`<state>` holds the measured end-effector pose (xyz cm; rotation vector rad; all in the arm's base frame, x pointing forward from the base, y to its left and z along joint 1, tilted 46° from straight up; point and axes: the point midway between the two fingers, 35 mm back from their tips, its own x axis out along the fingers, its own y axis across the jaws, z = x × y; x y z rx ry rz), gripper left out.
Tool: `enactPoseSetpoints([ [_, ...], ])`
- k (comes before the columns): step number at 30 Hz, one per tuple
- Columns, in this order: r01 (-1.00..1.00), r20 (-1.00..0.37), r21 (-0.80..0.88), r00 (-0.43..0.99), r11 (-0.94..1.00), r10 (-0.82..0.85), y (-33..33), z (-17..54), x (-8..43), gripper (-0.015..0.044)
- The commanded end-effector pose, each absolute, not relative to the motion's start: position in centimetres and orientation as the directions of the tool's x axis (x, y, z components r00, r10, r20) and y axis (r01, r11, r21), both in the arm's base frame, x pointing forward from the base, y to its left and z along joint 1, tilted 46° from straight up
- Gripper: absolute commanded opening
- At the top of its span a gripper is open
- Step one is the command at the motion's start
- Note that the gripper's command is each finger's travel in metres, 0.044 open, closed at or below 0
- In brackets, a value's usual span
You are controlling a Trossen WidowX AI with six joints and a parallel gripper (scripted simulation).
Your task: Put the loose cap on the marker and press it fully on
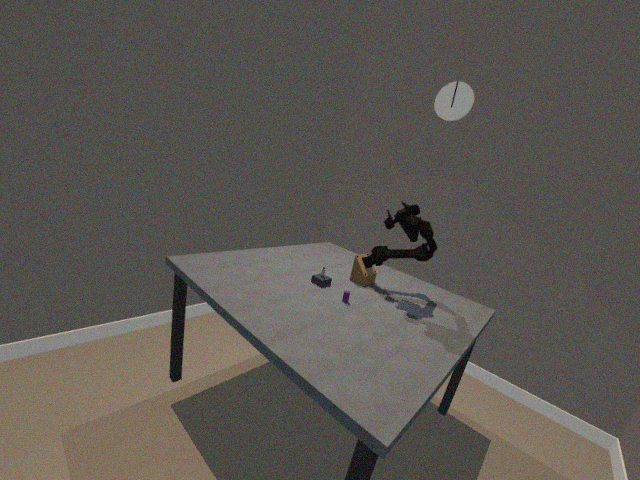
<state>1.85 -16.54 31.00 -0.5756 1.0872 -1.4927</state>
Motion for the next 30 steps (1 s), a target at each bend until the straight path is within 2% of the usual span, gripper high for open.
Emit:
enactPoseSetpoints([
  [1,0.490,-0.224,-0.867,-0.228,0.087,-0.948,-16.6,30.9,2.1,0.0374],
  [6,0.340,-0.480,-0.833,-0.050,0.437,-0.876,-16.7,27.5,8.6,0.0242],
  [12,0.040,-0.795,-0.597,0.111,0.801,-0.597,-13.8,22.1,17.0,0.0242],
  [17,-0.225,-0.958,-0.272,0.149,0.935,-0.243,-9.2,17.9,22.7,0.0242],
  [23,-0.483,-0.971,0.152,0.092,0.862,0.223,-2.1,14.0,28.1,0.0242],
  [26,-0.561,-0.894,0.344,0.048,0.753,0.445,1.5,12.7,30.2,0.0242],
  [30,-0.614,-0.727,0.540,0.003,0.575,0.687,5.5,11.7,32.6,0.0242],
])
